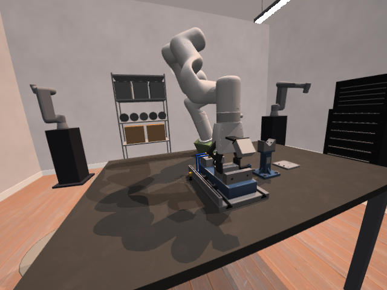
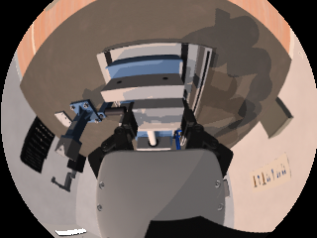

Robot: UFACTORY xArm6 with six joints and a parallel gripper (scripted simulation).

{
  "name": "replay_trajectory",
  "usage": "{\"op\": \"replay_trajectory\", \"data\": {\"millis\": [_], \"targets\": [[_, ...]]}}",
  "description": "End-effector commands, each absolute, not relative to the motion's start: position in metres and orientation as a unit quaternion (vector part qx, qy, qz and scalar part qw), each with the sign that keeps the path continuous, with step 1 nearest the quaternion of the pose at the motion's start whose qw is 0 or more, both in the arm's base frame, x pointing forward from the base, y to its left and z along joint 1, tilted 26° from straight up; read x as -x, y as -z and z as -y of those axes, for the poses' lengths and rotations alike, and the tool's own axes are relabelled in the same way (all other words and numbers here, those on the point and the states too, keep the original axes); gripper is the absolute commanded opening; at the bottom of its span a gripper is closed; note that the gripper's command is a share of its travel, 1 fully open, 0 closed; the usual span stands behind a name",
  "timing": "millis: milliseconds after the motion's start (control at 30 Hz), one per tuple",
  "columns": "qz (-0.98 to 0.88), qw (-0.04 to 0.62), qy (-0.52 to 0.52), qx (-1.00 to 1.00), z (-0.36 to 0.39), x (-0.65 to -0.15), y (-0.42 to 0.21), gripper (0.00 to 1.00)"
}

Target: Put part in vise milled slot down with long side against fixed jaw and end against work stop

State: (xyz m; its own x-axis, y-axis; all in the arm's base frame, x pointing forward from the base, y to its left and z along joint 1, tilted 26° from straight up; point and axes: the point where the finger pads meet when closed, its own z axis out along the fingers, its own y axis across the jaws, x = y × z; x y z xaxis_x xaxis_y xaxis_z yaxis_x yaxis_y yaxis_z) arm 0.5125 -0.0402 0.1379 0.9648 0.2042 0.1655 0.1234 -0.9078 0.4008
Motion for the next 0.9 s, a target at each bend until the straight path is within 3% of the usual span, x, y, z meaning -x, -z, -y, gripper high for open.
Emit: {"op": "replay_trajectory", "data": {"millis": [0, 400, 433, 867], "targets": [[-0.084, 0.197, -0.104, -0.971, 0.0398, -0.5137, -0.1395, 0.00], [-0.084, 0.197, -0.104, -0.971, 0.0398, -0.5137, -0.1395, 0.00], [-0.084, 0.197, -0.104, -0.971, 0.0398, -0.5137, -0.1395, 0.81], [-0.084, 0.197, -0.104, -0.971, 0.0398, -0.5137, -0.1395, 0.81]]}}
